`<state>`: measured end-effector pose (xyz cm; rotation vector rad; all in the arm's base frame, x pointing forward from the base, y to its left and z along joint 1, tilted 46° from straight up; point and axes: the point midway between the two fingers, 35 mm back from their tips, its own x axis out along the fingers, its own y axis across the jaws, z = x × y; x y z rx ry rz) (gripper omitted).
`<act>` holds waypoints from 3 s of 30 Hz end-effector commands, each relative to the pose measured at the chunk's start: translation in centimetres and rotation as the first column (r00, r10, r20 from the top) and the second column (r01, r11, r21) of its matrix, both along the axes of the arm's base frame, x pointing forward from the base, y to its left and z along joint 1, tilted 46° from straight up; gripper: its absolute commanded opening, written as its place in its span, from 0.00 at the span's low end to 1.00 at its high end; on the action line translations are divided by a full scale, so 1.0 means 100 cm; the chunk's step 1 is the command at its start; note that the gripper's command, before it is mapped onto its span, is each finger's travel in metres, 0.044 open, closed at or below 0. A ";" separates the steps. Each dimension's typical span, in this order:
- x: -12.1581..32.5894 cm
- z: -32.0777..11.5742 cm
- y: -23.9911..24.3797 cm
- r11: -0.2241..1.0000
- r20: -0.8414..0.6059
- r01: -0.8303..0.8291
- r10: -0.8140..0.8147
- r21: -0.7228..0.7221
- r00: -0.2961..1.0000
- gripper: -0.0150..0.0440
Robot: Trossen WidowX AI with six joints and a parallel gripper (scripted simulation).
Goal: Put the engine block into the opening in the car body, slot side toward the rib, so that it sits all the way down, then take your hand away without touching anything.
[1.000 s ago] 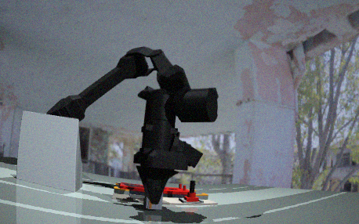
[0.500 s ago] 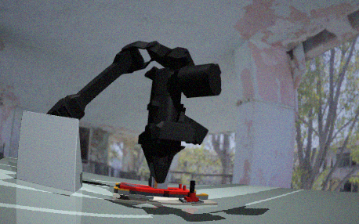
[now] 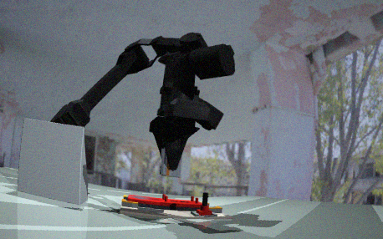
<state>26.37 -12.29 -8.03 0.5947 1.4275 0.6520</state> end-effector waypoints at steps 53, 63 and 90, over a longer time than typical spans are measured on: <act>-0.025 0.003 -0.002 0.871 0.466 0.467 -0.481 0.154 0.743 0.25; -0.024 -0.013 0.010 0.870 0.468 0.468 -0.483 0.157 0.740 0.25; -0.023 -0.044 0.043 0.869 0.468 0.468 -0.484 0.159 0.740 0.25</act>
